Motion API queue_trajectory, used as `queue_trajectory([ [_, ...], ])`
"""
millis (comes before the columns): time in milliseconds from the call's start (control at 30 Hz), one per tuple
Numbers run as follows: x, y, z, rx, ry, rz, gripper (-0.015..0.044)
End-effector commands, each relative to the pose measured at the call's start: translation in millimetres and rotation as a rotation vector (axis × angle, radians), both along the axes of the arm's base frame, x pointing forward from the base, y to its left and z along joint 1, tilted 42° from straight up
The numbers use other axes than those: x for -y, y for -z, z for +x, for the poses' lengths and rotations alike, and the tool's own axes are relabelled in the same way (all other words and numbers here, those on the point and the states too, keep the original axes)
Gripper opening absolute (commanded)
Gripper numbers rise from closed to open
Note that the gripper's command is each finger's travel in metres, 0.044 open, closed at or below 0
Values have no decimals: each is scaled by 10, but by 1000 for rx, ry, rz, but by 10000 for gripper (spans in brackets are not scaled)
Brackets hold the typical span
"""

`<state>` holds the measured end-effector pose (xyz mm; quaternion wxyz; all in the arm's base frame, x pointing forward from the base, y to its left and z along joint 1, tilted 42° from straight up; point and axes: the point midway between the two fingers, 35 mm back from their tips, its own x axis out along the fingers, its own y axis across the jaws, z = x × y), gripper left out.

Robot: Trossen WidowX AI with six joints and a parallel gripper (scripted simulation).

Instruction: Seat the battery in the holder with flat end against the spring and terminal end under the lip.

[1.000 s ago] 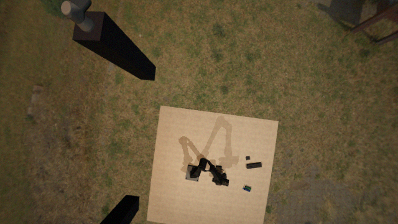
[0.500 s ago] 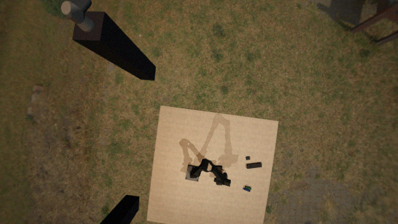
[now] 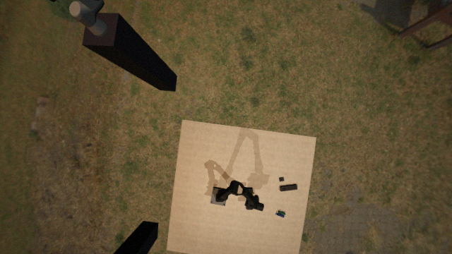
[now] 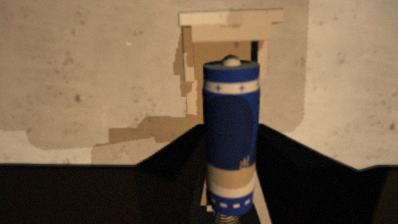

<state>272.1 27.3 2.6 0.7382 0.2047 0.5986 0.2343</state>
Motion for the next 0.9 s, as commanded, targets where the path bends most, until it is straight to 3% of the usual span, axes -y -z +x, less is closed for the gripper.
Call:
queue_trajectory([
  [0,-18,10,-29,-30,-18,-1,69],
  [867,-27,-26,134,-49,-37,-9,69],
])
